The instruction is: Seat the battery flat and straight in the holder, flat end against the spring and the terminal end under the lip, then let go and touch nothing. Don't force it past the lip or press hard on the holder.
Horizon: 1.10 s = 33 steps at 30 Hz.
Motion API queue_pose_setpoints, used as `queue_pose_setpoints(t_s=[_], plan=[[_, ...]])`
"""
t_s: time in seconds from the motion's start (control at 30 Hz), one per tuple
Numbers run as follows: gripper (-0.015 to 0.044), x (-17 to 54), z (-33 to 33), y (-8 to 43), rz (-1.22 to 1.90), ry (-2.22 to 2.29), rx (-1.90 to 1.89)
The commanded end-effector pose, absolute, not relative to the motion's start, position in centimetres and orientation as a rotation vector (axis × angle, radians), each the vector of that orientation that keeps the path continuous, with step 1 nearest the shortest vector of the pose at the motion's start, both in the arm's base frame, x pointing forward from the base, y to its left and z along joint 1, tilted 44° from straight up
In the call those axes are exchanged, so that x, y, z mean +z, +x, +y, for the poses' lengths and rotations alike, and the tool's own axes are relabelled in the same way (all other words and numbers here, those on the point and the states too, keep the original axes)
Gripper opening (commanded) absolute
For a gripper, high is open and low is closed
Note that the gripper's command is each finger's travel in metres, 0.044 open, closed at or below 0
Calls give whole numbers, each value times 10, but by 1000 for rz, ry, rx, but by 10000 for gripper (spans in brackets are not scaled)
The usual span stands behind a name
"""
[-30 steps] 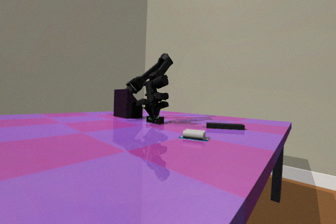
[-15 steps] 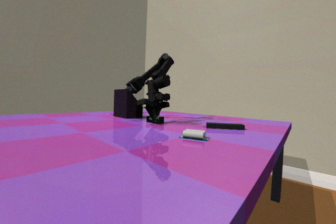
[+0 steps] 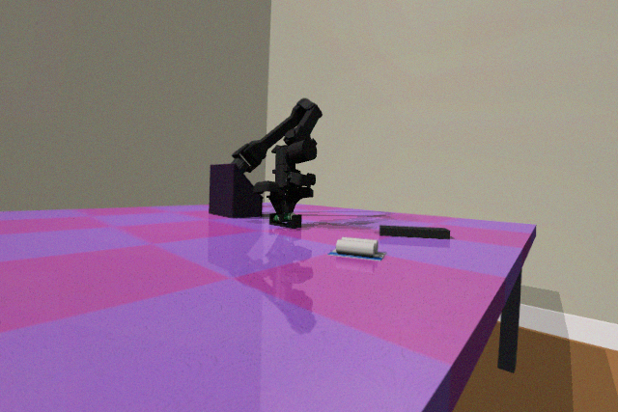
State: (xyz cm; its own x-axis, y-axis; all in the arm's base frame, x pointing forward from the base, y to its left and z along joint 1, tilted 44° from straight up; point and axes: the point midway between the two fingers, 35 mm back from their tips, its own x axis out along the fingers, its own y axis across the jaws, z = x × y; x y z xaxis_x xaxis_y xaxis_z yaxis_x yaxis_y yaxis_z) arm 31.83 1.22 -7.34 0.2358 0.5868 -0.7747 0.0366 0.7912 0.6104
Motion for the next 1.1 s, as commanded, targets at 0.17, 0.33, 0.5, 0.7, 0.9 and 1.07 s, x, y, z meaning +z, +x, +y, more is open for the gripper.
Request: queue_pose_setpoints(t_s=[0.17, 0.33, 0.5, 0.7, 0.9, 1.07], plan=[[78, -77, 17, 312, 1373, 568, 431], [78, -76, 18, 312, 1399, 561, 441], [78, -76, 19, 312, 1426, 555, 451], [78, -75, 20, 313, 1457, 548, 463], [78, -74, 21, 313, 1487, 541, 474], [78, -73, 22, 315, 1505, 535, 481]])
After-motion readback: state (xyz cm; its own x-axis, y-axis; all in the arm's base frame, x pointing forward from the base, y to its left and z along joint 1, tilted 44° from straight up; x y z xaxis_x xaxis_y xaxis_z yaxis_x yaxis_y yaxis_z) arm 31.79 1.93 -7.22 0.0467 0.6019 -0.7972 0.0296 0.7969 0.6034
